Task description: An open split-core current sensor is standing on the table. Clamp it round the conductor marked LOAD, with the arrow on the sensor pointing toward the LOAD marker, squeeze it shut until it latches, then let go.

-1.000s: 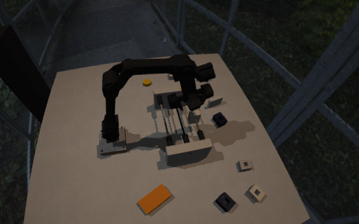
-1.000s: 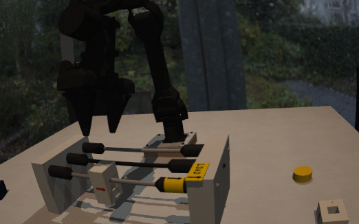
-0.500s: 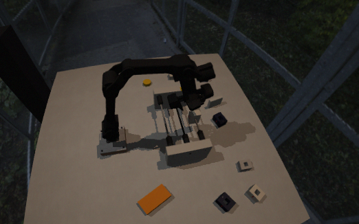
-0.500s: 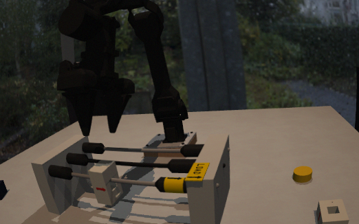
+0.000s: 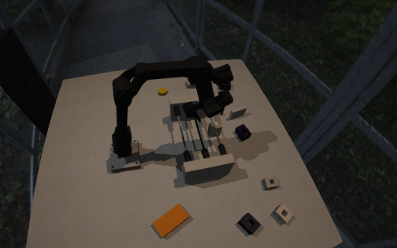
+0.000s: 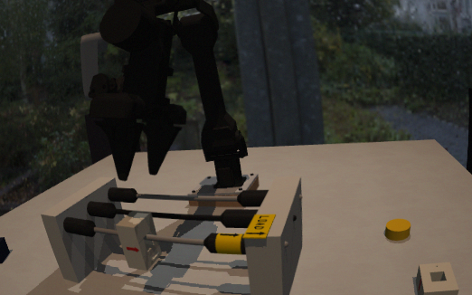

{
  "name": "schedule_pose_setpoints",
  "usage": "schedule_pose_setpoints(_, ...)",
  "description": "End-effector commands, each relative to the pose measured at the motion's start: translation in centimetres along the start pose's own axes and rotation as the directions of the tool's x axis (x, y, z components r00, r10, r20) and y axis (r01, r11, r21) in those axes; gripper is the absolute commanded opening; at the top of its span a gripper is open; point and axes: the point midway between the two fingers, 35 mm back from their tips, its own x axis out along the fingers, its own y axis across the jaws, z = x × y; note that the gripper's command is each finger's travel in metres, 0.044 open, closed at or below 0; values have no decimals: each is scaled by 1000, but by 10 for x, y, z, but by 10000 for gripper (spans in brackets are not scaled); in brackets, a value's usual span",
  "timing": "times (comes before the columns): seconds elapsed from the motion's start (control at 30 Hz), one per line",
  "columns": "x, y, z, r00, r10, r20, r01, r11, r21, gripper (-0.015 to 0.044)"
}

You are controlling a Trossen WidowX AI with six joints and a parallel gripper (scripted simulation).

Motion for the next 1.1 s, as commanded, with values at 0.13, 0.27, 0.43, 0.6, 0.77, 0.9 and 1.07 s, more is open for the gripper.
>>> schedule_pose_setpoints(0.13,-9,-31,-71,921,72,383,60,945,-322,440)
schedule_pose_setpoints(0.27,-27,-42,-103,815,247,525,50,872,-487,440)
schedule_pose_setpoints(0.43,-31,-44,-109,792,283,541,46,856,-516,440)
schedule_pose_setpoints(0.6,-30,-42,-107,832,247,497,35,871,-490,440)
schedule_pose_setpoints(0.77,-30,-42,-107,832,247,497,35,871,-490,440)
schedule_pose_setpoints(0.9,-30,-42,-107,832,247,497,35,871,-490,440)
schedule_pose_setpoints(1.07,-18,-35,-87,896,136,423,44,920,-390,440)
